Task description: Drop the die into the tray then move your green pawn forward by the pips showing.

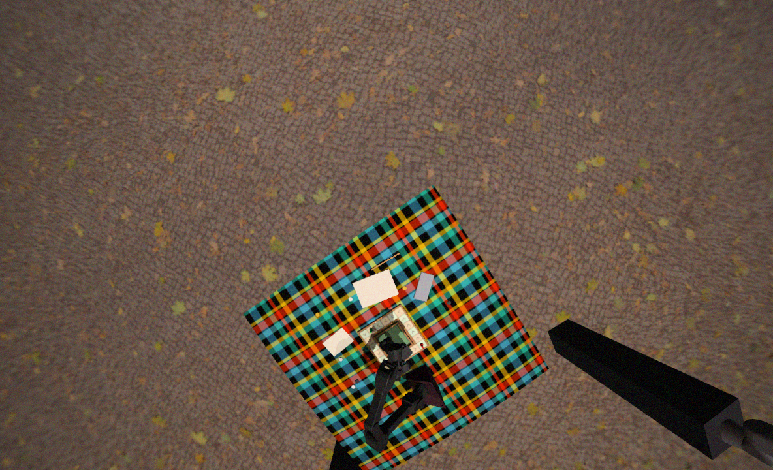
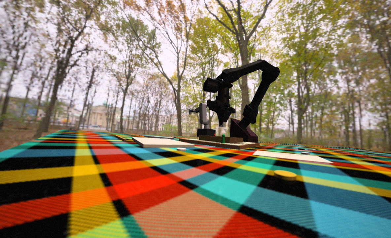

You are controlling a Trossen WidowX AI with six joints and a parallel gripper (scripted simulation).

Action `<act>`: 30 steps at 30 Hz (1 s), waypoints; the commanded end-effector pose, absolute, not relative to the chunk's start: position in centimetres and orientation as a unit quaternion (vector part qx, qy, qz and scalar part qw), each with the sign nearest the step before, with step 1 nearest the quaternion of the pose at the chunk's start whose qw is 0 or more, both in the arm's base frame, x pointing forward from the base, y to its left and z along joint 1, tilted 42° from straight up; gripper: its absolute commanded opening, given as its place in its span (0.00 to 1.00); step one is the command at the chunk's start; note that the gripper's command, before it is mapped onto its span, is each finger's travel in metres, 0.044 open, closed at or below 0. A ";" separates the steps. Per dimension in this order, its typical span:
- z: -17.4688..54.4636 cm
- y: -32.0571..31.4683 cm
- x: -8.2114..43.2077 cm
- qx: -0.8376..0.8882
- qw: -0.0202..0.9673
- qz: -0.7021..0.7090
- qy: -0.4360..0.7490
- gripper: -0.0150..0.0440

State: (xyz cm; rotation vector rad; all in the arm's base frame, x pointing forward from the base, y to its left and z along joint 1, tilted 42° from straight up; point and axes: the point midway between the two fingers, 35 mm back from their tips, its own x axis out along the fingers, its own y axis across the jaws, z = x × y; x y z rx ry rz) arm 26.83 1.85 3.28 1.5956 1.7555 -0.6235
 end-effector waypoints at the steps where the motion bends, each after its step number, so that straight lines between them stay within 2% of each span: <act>1: 3.3 2.0 27.0 0.612 0.337 -0.252 0.670 0.25; 12: 2.1 2.4 26.0 0.525 0.431 -0.371 0.633 0.25; 30: 1.9 2.5 26.0 0.463 0.578 -0.476 0.475 0.25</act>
